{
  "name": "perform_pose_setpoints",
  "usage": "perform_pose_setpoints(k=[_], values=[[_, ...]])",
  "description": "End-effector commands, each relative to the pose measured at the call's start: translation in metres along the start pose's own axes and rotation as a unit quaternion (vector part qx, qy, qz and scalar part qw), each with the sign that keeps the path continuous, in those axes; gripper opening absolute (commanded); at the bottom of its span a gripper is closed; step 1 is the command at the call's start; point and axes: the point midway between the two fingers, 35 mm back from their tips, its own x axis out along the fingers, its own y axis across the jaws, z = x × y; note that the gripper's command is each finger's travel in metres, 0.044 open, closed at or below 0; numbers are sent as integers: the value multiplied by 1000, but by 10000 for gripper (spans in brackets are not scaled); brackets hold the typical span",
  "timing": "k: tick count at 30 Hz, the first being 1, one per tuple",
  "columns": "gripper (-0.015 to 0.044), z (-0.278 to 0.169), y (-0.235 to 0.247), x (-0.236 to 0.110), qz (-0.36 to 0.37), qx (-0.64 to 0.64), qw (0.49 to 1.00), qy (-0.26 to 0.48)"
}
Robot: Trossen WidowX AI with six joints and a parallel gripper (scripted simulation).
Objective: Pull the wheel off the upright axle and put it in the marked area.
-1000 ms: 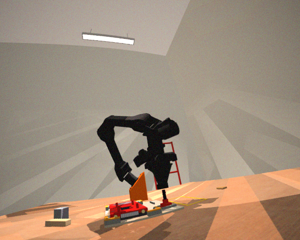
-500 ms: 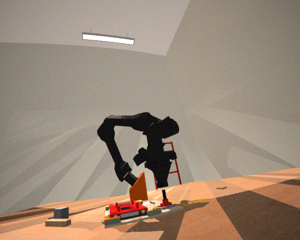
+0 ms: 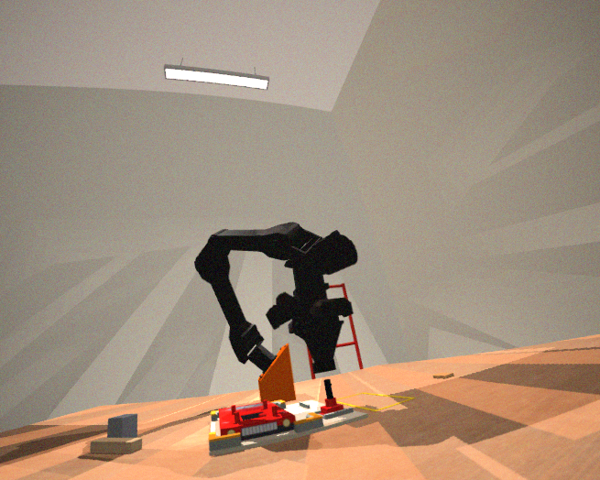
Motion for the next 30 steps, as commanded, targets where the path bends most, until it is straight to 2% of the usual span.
perform_pose_setpoints(k=[1,30], values=[[0,-2,0,-3,1,1,1000,3],[0,-1,-1,-13,2,1,1000,2]])
